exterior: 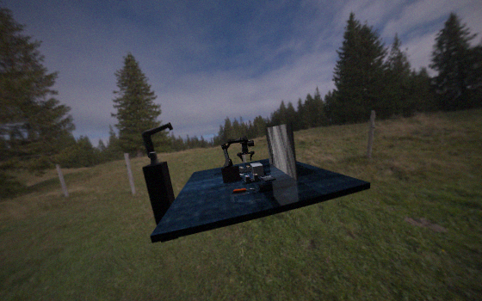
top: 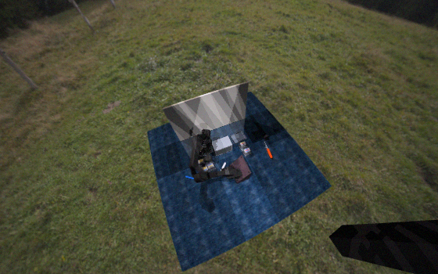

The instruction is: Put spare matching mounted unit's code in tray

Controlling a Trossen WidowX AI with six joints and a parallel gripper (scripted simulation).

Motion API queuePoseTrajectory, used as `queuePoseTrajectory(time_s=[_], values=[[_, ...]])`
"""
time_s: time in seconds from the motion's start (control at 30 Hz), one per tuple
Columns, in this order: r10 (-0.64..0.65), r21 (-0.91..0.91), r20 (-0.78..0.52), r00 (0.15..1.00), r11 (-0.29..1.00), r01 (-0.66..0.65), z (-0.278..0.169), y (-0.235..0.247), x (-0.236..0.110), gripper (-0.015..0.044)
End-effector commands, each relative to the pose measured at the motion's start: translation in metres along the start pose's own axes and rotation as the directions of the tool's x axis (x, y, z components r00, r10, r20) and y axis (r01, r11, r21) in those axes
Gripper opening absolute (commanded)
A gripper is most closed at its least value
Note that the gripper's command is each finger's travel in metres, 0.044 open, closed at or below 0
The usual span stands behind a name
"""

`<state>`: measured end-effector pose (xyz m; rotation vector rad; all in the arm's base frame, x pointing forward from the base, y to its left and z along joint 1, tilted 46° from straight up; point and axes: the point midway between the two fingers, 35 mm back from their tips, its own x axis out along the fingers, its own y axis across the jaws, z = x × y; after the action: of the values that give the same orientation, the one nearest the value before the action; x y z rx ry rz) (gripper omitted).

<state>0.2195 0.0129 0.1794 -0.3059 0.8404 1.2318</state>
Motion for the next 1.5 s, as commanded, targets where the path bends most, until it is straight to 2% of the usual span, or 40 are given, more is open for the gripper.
queuePoseTrajectory(time_s=[0.0,0.37,0.53,0.57,0.97,1.47], values=[[0.003,-0.382,0.017,1.000,0.924,0.003,-0.003,0.061,0.023,0.0440],[0.004,-0.391,0.018,1.000,0.920,0.004,-0.003,0.063,0.024,0.0440],[0.004,-0.391,0.018,1.000,0.920,0.004,-0.001,0.066,0.024,0.0309],[0.004,-0.391,0.018,1.000,0.920,0.004,-0.001,0.066,0.024,0.0300],[0.003,-0.391,0.017,1.000,0.920,0.003,-0.001,0.065,0.025,0.0300],[-0.002,-0.391,0.004,1.000,0.920,0.003,-0.002,0.062,0.049,0.0300]])
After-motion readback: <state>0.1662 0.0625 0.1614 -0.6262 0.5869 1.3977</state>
